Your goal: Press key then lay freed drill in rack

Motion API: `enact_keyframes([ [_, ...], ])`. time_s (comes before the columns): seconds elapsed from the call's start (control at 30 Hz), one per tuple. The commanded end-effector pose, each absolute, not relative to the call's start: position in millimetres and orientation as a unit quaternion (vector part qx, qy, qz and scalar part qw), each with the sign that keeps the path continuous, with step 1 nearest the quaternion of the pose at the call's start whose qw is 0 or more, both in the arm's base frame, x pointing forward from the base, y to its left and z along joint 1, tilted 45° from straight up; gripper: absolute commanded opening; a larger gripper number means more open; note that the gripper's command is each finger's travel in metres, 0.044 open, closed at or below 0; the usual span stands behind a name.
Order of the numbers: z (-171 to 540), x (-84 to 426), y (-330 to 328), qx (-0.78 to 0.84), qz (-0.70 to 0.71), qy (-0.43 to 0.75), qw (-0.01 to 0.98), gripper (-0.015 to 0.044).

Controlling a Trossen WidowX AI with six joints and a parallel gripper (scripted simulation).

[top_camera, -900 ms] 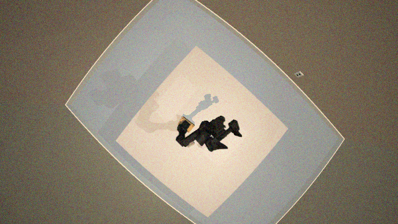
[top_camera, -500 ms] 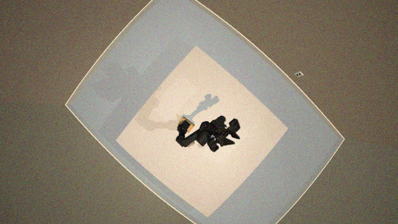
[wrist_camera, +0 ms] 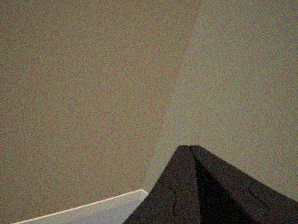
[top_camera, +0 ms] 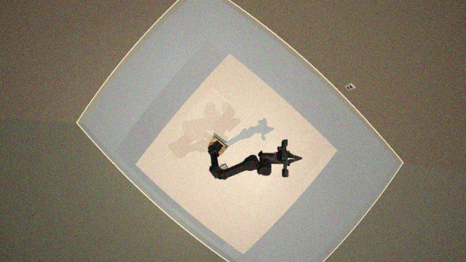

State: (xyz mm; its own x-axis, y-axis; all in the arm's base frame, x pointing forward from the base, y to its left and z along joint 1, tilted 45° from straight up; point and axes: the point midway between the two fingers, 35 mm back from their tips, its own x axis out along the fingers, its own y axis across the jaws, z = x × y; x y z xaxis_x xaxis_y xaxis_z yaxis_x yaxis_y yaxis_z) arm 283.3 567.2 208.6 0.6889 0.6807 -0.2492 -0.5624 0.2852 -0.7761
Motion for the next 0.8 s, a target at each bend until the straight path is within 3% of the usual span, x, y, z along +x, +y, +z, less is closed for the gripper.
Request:
enact_keyframes([
  [0.0, 181, 305, 533, -0.424, 0.374, 0.043, 0.824, 0.0000],
  [0.4, 76, 342, 360, -0.301, 0.154, 0.409, 0.848, 0.0000],
  [0.77, 55, 307, 187, -0.193, -0.195, 0.568, 0.776, 0.0000],
])
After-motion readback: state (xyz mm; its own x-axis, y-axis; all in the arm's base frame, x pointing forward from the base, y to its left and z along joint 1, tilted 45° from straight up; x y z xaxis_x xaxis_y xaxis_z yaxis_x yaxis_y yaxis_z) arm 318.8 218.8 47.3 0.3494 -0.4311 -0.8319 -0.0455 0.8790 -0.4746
